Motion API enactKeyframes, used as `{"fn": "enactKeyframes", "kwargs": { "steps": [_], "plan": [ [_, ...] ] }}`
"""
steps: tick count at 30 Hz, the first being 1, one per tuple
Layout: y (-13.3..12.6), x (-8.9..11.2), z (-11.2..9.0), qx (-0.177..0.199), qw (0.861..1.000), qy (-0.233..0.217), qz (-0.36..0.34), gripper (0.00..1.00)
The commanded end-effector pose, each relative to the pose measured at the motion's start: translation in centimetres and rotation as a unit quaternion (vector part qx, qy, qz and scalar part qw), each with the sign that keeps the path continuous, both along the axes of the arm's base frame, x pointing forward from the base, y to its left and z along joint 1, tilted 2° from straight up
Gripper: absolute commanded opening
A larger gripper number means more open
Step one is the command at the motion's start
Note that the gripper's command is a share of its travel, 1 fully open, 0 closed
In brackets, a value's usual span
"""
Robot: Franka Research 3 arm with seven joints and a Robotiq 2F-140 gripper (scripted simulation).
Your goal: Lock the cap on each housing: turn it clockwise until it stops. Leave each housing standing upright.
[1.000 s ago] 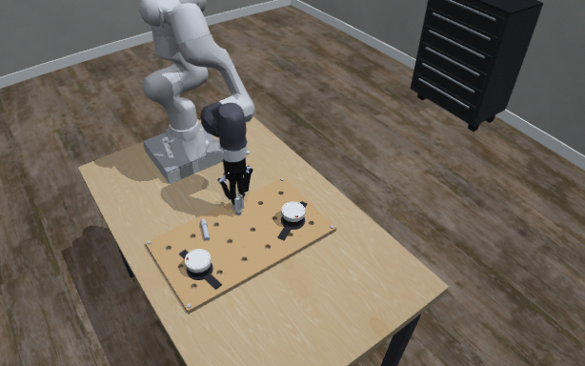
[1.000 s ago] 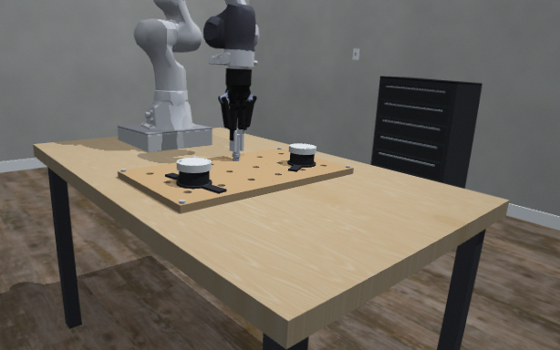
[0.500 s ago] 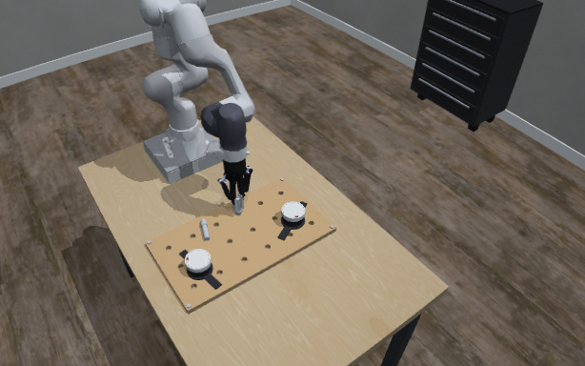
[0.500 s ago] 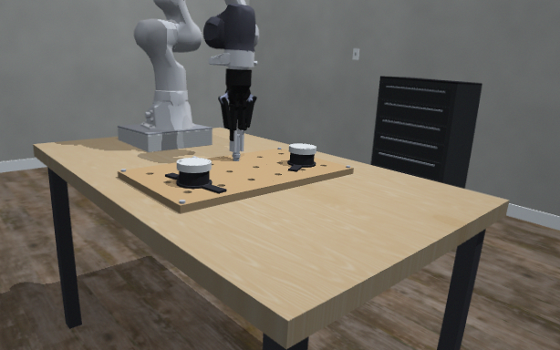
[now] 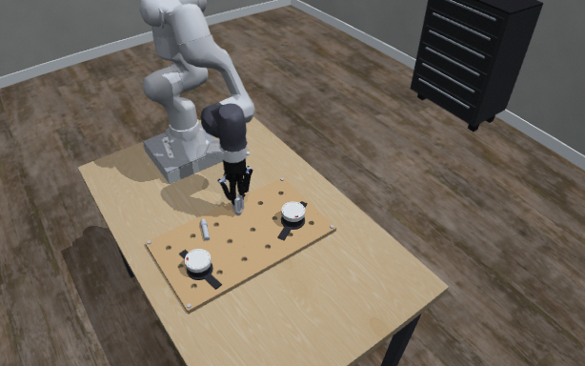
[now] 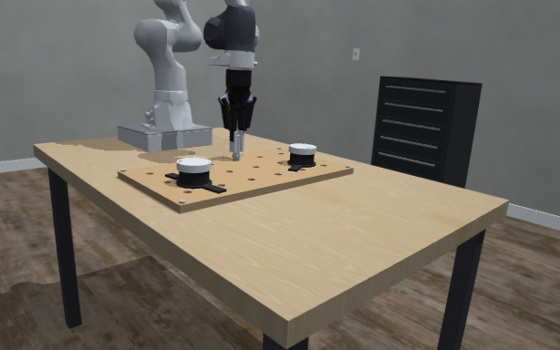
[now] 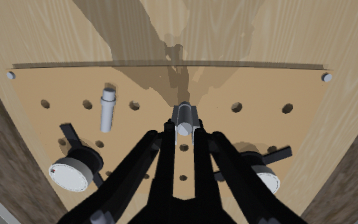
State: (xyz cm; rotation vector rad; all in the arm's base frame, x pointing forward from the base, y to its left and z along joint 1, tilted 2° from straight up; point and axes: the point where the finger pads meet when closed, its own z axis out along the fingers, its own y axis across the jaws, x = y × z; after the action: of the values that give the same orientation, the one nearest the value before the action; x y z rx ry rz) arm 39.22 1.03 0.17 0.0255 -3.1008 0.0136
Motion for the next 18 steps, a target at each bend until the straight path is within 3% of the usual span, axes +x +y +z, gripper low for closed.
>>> {"fn": "enactKeyframes", "kwargs": {
  "steps": [1,18],
  "plan": [
    [-0.09,0.18,-0.04,0.000,1.000,-0.002,0.000,0.10],
    [-0.09,0.17,-0.30,0.000,1.000,-0.002,0.000,0.10]
  ]
}}
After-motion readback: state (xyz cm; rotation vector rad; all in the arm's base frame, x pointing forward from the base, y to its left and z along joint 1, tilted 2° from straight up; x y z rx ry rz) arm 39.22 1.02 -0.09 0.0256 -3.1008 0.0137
